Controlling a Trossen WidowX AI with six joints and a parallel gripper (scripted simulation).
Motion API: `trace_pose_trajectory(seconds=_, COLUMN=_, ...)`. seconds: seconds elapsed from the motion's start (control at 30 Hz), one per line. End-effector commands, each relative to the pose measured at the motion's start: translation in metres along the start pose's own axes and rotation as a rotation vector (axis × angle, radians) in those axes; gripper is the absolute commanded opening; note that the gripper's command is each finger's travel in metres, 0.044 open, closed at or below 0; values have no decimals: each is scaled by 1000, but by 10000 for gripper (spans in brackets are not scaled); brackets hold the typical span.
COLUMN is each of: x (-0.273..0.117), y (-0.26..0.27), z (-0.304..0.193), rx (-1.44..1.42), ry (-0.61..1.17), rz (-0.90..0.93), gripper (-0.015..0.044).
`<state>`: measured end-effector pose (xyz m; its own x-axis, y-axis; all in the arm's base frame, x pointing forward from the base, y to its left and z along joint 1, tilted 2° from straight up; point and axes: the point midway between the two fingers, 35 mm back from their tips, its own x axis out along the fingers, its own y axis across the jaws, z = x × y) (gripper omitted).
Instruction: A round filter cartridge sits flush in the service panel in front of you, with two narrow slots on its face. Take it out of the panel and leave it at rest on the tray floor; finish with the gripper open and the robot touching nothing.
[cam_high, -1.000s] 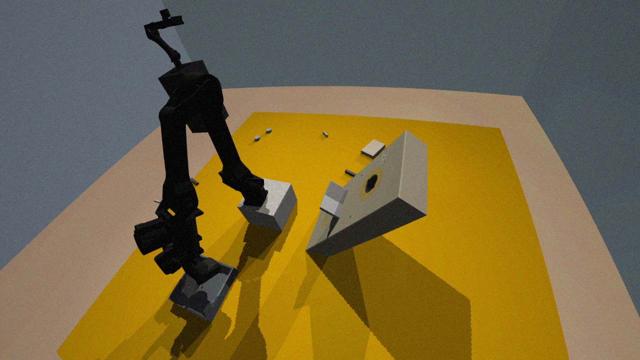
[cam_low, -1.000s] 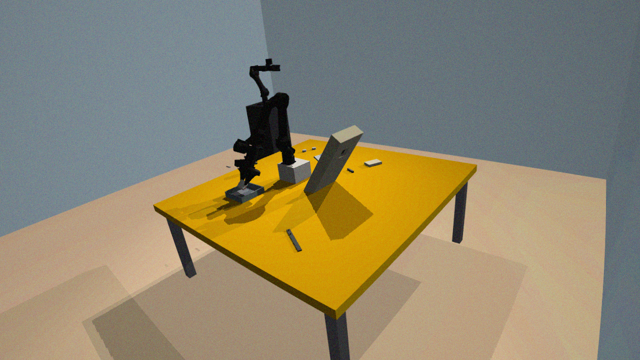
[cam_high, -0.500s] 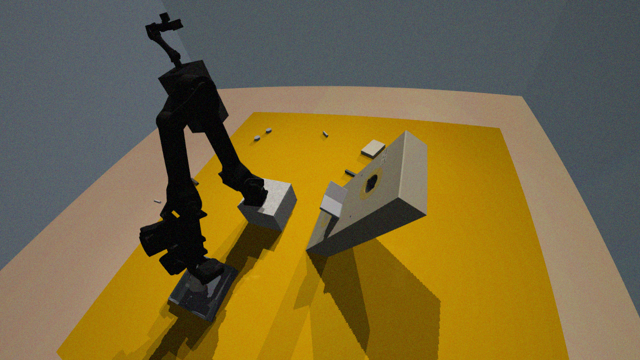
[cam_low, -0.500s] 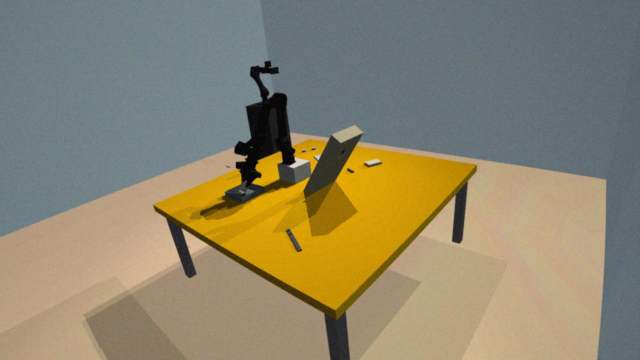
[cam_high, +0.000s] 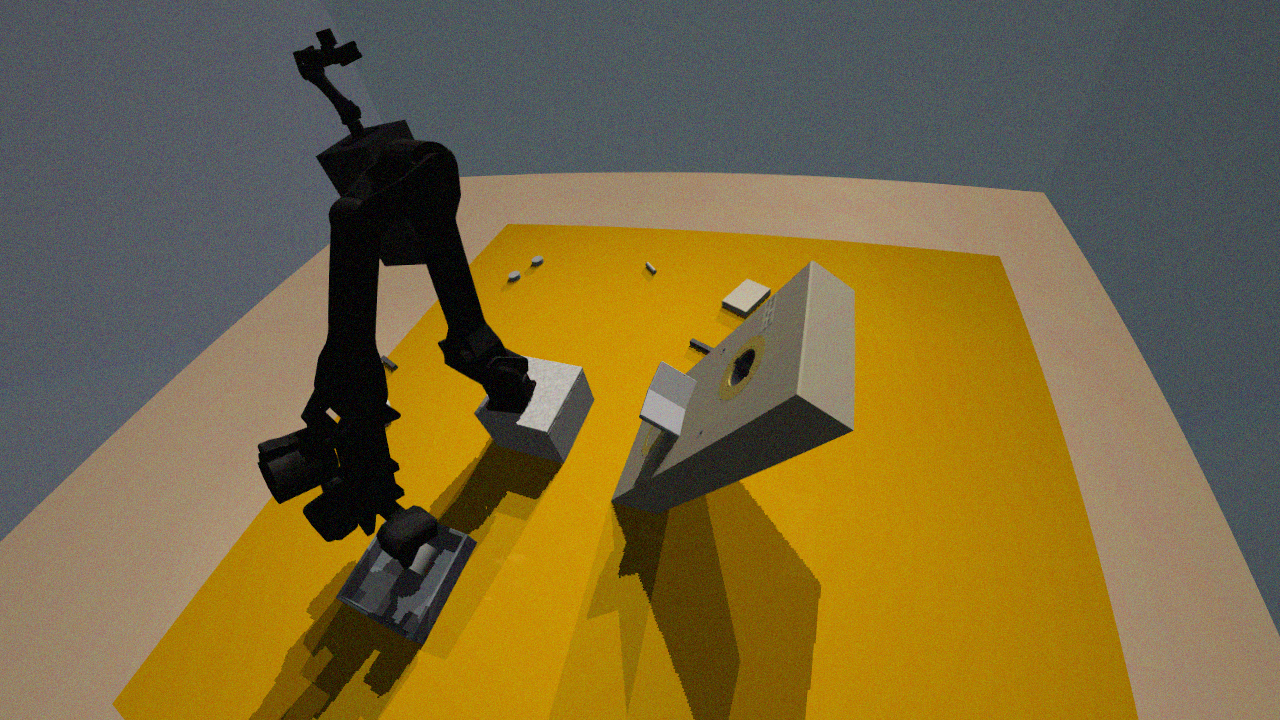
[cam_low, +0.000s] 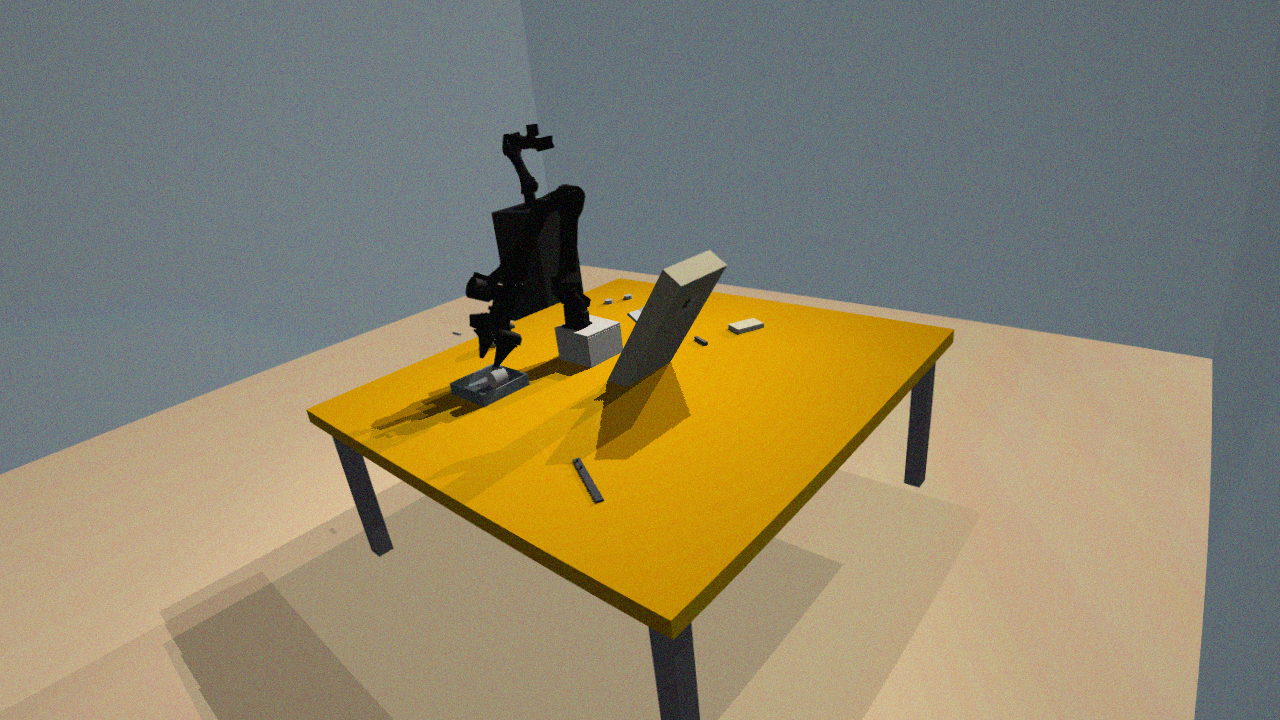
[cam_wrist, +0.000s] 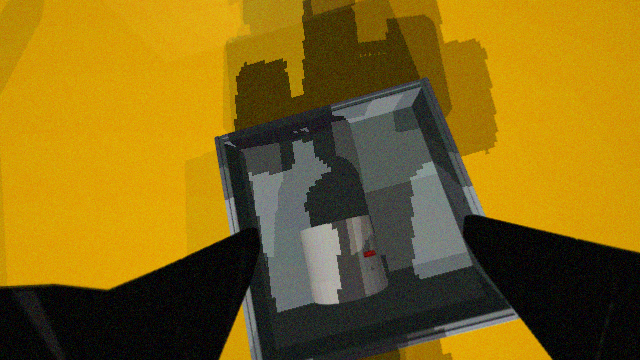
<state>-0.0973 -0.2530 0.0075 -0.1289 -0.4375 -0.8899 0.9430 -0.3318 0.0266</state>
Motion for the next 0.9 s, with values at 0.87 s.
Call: trace_pose_trajectory(seconds=0.87, x=-23, y=0, z=20, rx=0, ry=-37, rz=-3, gripper=440)
